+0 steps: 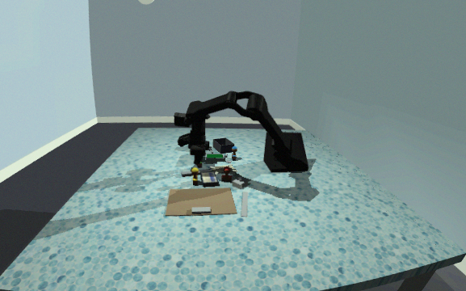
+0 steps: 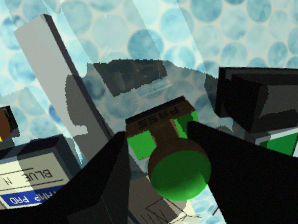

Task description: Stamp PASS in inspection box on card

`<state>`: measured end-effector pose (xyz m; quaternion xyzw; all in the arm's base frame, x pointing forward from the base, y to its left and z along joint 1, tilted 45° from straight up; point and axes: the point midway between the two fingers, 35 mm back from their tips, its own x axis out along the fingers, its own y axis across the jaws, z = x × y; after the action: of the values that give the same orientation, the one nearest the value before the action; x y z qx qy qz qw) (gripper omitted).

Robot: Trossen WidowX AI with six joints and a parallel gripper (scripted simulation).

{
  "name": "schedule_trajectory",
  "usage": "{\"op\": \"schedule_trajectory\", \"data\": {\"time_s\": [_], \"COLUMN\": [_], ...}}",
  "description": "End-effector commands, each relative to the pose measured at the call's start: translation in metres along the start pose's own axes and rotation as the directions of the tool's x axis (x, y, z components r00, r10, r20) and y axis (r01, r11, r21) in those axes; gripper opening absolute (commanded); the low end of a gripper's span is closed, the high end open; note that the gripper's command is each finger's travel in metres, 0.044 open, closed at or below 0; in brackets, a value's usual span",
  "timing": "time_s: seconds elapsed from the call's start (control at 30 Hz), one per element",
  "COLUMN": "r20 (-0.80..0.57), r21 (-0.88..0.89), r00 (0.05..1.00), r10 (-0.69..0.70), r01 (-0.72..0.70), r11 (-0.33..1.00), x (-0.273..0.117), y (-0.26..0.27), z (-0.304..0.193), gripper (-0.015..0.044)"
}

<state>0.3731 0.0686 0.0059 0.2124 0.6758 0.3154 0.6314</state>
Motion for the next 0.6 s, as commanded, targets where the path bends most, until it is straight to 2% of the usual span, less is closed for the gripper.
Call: {"op": "schedule_trajectory", "data": {"time_s": [0.0,0.57], "r20": [0.001,0.001], "r21": [-0.007,-0.006], "r00": [1.000,1.000], "r10": [-0.005,-0.008], "r01": [0.005,0.008], "r11": [1.000,1.000], "x": [-0.0034,-0.0117], "y": [0.0007,0.0010], "z": [0.0008,0.0014], "gripper": [0.0000,0.0000]}}
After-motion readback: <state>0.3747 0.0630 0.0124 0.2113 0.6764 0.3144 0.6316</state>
